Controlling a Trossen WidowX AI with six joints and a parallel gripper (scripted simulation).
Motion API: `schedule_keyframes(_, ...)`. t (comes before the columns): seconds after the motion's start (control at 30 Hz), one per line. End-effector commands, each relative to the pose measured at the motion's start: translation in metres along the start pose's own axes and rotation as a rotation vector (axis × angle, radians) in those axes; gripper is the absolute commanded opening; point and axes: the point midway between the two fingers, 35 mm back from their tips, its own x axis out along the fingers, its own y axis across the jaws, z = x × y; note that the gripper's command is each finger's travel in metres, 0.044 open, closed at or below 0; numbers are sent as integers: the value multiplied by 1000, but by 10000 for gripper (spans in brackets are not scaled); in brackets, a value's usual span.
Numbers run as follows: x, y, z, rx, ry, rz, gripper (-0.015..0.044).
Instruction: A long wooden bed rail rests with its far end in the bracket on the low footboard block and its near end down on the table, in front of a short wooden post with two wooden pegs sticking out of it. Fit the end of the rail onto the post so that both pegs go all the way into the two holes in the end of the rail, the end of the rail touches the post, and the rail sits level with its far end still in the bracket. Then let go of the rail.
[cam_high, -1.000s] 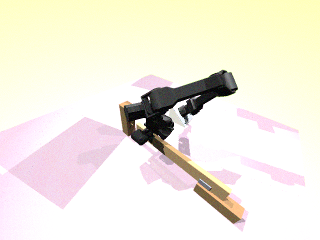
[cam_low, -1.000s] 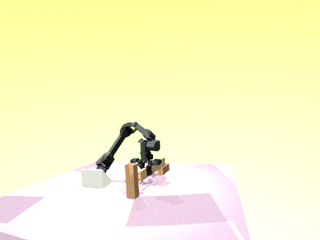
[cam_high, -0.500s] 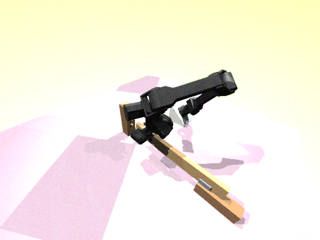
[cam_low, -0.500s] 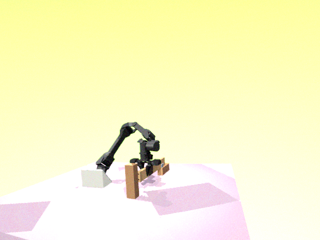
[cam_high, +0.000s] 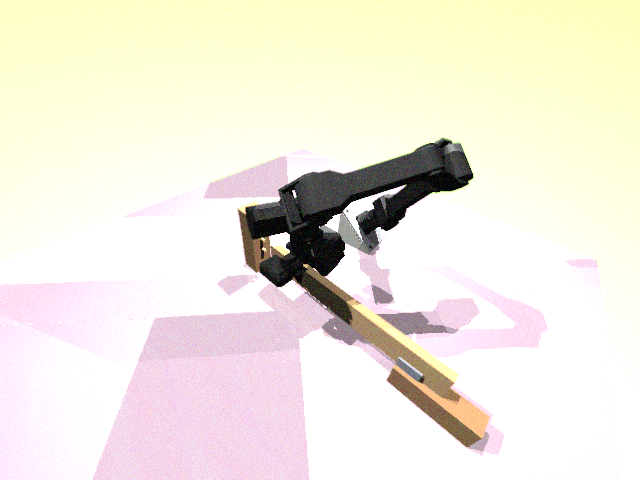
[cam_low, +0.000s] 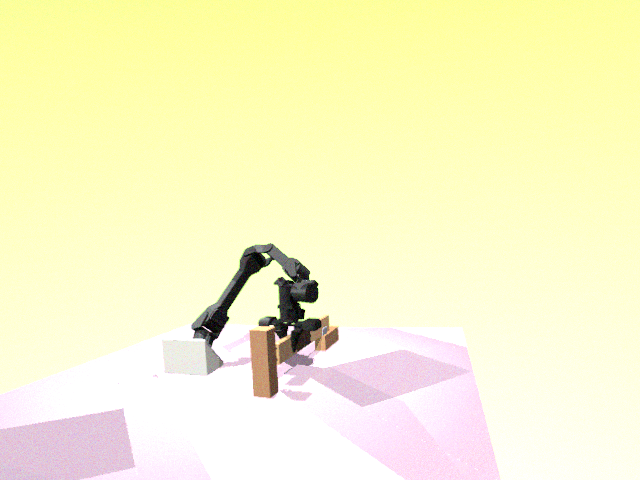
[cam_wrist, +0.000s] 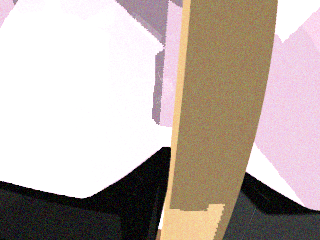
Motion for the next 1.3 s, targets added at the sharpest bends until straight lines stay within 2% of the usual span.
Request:
schedule_keyframes(0.0,-2,0,-4,4,1,-6,0)
schedule_keyframes(1.27,-3,0,-16,4,1,-6,0)
